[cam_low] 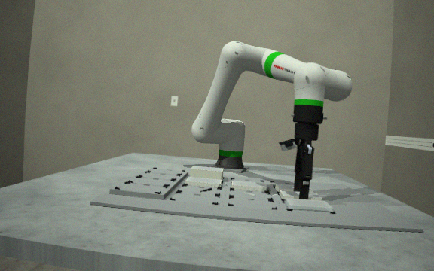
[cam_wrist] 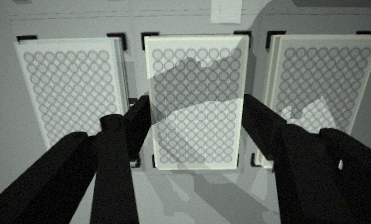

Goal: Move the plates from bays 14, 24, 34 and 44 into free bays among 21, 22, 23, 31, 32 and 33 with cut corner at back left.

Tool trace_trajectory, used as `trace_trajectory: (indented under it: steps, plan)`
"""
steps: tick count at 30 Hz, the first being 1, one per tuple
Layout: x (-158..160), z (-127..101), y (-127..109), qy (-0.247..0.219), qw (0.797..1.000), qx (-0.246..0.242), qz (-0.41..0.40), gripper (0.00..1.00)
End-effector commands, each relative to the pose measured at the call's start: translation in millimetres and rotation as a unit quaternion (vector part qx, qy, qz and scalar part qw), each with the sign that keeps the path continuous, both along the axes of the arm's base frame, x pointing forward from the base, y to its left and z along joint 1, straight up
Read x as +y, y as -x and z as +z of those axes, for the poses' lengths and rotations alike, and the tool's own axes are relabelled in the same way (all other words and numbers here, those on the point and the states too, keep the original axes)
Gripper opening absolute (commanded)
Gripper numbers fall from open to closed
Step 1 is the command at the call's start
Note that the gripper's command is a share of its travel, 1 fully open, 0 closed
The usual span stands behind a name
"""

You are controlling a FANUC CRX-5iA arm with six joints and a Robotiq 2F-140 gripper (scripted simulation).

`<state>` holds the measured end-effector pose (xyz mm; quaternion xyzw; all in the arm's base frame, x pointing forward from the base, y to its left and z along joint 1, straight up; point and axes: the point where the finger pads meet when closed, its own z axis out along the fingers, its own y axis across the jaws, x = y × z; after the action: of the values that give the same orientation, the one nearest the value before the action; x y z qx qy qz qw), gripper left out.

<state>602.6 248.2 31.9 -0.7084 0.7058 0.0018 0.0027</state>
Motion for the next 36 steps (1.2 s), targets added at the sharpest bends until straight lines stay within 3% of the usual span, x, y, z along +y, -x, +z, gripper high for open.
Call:
trace_trajectory:
  steps: [1, 24, 25, 36]
  plan:
    - [0.2, 1.1, -0.6, 0.0, 1.0, -0.001, 0.0, 0.1]
    - [0.2, 0.6, -0.6, 0.0, 1.0, -0.001, 0.0, 0.1]
    - [0.2, 0.6, -0.6, 0.0, 1.0, -0.001, 0.0, 0.7]
    - [0.2, 0.6, -0.6, 0.0, 1.0, -0.001, 0.0, 0.7]
